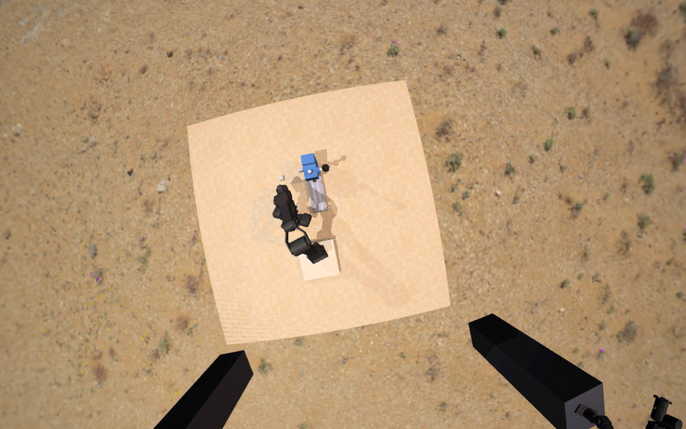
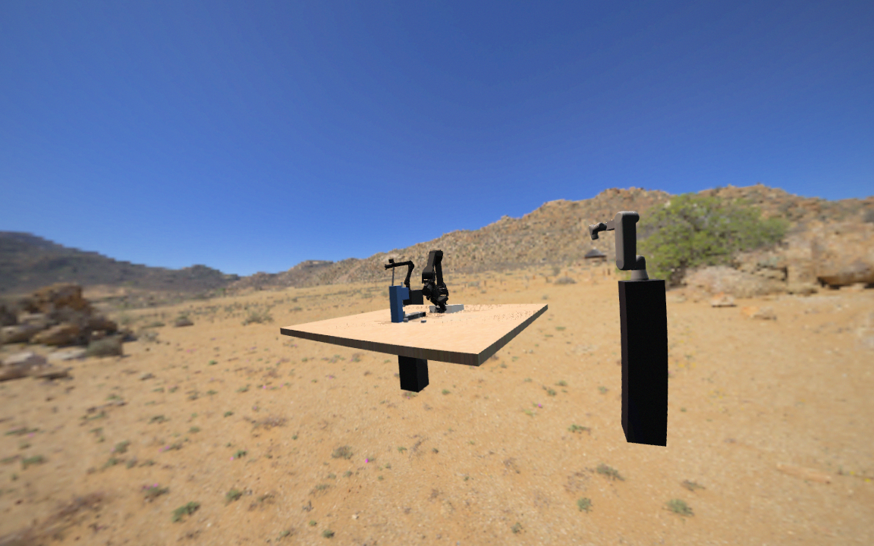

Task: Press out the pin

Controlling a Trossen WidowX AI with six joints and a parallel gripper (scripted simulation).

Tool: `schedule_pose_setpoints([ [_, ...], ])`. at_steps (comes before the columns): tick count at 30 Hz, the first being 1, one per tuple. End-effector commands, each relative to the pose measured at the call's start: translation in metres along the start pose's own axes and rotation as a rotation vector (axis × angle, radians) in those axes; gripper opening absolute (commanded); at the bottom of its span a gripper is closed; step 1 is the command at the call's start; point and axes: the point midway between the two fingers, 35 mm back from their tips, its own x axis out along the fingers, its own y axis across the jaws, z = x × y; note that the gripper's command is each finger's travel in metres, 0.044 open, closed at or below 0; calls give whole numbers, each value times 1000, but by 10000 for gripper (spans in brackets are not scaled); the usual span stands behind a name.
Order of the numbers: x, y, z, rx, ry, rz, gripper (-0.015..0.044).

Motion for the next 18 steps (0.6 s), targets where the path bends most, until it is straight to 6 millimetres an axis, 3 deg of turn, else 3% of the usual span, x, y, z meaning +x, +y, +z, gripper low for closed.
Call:
schedule_pose_setpoints([
  [1, 0, -1, 0, -140, -30, -3, 0],
  [5, -1, -1, -1, -245, -47, -6, 0],
  [18, 3, -2, -3, -251, -150, 7, 0],
])
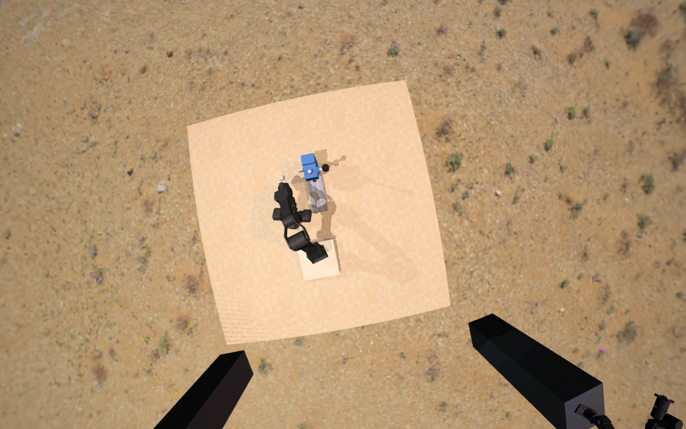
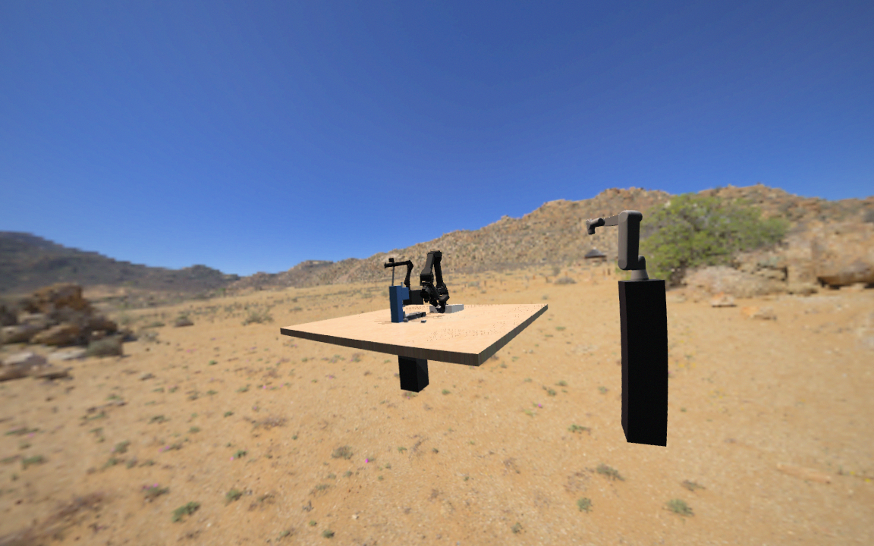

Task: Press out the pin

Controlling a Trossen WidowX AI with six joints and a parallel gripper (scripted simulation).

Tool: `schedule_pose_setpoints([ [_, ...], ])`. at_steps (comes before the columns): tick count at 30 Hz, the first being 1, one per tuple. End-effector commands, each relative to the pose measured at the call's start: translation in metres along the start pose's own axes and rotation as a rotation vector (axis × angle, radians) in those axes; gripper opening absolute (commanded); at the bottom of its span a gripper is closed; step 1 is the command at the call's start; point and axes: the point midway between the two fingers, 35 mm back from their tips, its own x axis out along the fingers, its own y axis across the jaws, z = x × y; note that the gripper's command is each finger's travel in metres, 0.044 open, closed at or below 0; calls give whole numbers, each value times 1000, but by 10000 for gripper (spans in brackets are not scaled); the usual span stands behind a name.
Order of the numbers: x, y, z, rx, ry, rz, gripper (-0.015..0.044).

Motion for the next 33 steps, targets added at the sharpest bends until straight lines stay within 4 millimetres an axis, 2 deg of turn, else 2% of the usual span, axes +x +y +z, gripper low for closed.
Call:
schedule_pose_setpoints([
  [1, 2, -1, -2, -5, -72, -5, 0],
  [33, 19, 0, -12, -5, -464, -4, 0],
])
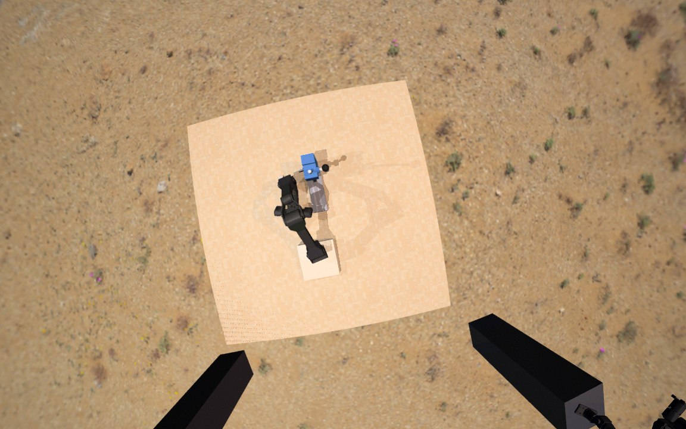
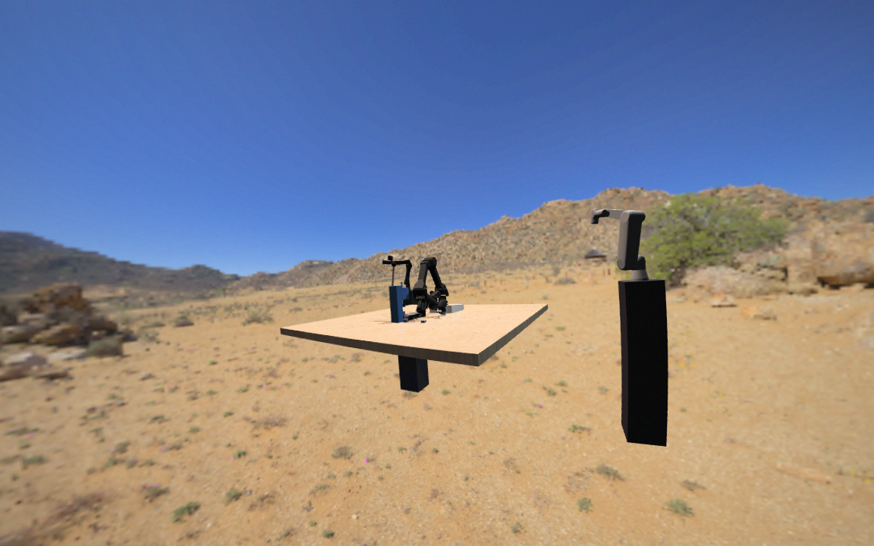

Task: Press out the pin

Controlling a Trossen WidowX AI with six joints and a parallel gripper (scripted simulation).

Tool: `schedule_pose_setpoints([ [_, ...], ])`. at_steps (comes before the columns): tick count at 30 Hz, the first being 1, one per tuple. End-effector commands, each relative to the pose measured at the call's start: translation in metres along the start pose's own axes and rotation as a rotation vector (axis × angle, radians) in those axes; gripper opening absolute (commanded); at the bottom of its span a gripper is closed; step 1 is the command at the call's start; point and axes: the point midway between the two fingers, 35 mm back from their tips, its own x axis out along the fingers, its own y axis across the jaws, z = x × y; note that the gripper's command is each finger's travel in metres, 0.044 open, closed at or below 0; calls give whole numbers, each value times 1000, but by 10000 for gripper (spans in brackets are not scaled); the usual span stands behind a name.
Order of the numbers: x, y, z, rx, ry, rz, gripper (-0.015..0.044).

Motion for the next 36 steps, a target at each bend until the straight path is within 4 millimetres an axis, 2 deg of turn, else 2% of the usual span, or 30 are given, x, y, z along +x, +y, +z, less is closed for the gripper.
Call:
schedule_pose_setpoints([
  [1, 2, -1, -3, -2, -65, -6, 0],
  [36, 1, -1, -1, -2, -82, -6, 0],
])
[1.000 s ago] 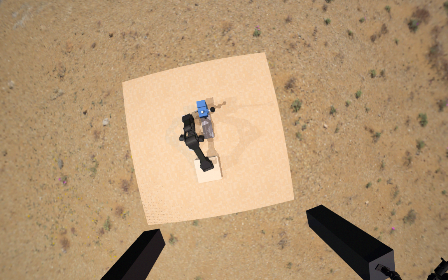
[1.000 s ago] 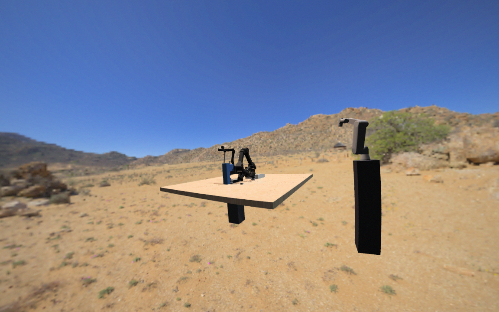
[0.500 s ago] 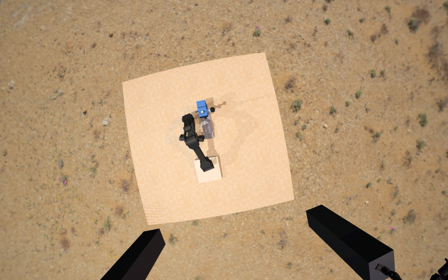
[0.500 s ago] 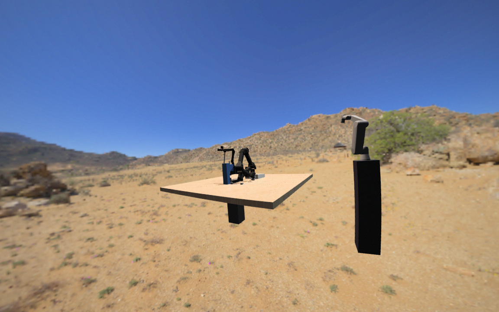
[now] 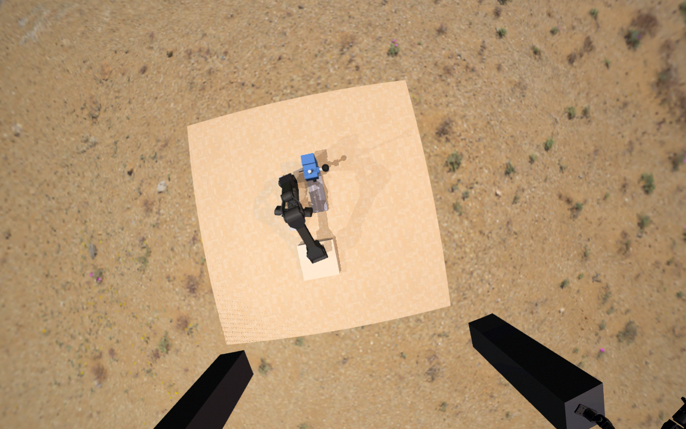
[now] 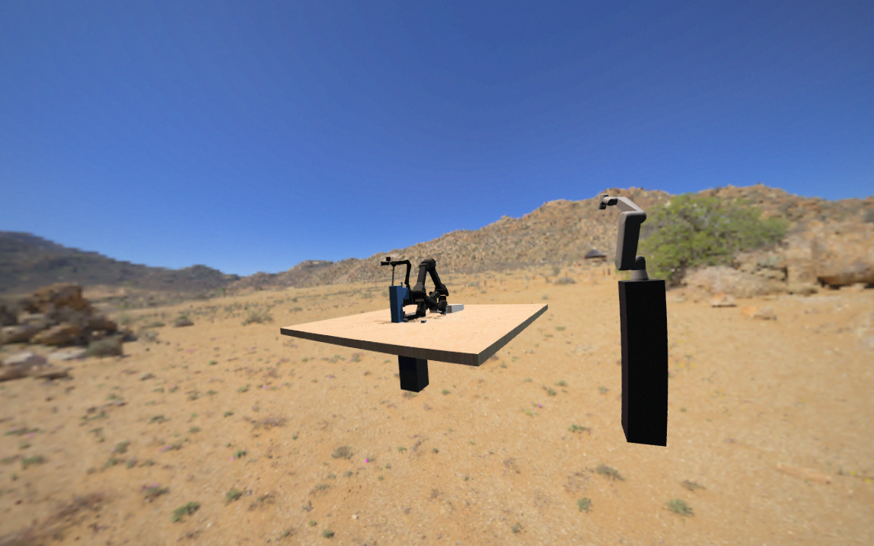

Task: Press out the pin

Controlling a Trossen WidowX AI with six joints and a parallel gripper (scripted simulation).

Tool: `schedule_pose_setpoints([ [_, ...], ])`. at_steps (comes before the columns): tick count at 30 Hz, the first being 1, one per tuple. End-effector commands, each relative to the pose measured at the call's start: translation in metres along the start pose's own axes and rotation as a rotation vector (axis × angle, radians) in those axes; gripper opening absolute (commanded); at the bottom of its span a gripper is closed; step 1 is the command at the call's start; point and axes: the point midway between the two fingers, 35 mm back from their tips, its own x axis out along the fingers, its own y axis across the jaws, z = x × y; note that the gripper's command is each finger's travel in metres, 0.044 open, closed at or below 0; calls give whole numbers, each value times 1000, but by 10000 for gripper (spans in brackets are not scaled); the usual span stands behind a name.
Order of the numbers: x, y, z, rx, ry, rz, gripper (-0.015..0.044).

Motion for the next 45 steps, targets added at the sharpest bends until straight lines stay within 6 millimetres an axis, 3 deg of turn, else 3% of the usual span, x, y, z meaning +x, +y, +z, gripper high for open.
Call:
schedule_pose_setpoints([
  [1, 0, -1, 1, -3, -7, -5, 0],
  [2, 0, -1, 1, -3, -7, -5, 0],
  [19, 0, -1, 1, -3, -7, -5, 440],
  [45, 0, -1, 1, -3, -7, -5, 440],
])
